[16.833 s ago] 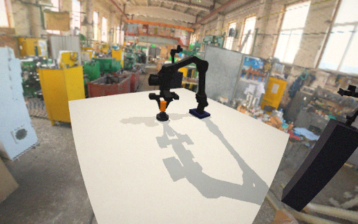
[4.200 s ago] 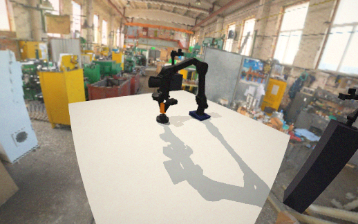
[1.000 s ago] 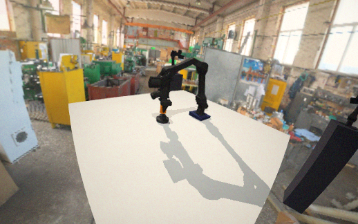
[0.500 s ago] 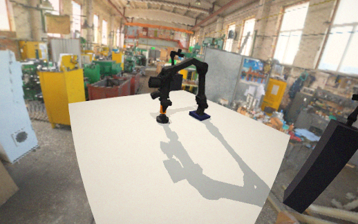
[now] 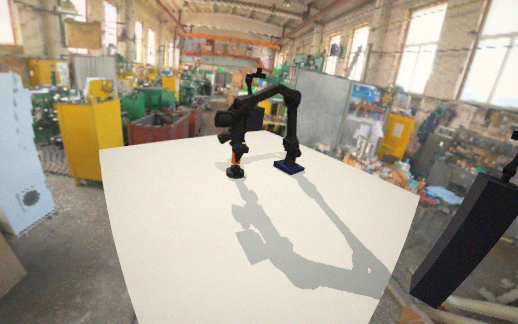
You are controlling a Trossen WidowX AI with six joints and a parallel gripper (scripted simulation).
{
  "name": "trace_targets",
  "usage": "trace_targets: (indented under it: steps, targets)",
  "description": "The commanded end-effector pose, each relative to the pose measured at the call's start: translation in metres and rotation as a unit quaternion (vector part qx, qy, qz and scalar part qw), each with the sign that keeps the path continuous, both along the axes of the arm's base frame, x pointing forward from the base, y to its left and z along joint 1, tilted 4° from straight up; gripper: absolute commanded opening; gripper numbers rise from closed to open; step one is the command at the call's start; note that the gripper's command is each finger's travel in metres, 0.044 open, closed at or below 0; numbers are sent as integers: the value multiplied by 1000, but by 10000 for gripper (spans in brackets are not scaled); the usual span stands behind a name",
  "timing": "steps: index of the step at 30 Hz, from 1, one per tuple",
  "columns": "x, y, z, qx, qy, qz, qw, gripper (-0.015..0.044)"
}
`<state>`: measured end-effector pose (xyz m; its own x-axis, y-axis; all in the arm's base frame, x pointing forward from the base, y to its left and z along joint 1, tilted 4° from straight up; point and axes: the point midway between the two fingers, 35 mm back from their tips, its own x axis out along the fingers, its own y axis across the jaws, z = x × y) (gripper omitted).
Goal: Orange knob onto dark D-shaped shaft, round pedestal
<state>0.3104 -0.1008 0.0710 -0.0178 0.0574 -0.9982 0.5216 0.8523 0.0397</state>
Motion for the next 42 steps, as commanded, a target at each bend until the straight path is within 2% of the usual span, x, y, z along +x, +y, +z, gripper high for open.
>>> trace_targets:
  steps: [1, 42]
  targets:
    - [1, -1, 5, -3, -1, -2, 1000, 0]
    - [-2, -1, 5, -4, 2, -54, 999, 0]
